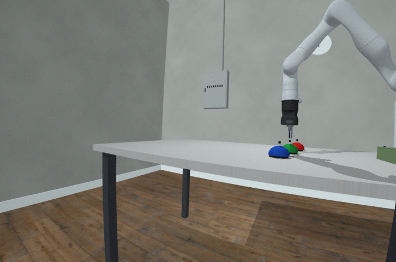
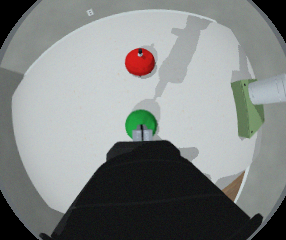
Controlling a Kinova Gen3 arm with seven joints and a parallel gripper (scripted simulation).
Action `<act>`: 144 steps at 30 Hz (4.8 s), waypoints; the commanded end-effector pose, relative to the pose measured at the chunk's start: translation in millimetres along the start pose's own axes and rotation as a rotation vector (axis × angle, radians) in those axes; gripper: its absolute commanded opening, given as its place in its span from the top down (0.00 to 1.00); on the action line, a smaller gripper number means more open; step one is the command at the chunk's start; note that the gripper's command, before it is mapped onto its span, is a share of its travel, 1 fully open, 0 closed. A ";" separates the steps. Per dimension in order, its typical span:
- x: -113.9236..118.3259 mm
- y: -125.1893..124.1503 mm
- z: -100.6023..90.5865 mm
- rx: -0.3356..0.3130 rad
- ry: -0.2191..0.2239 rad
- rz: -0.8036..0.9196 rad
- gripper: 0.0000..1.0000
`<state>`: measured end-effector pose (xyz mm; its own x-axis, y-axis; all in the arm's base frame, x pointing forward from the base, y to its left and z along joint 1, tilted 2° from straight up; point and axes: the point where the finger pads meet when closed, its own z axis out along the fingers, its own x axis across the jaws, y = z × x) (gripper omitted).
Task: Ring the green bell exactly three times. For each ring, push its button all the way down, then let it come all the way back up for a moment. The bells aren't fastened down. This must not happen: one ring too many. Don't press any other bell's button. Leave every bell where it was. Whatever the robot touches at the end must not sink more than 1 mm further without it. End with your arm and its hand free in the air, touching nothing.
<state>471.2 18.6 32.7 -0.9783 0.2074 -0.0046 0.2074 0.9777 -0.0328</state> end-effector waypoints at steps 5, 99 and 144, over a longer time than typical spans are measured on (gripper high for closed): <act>-1.1 -2.2 -0.5 0.001 -0.003 -0.002 0.83; -0.3 -2.6 10.3 0.002 0.000 -0.002 0.83; -1.0 -2.5 15.5 0.002 -0.003 -0.002 0.83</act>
<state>472.6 14.9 19.7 -0.9774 0.2112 -0.0098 0.2114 0.9767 -0.0363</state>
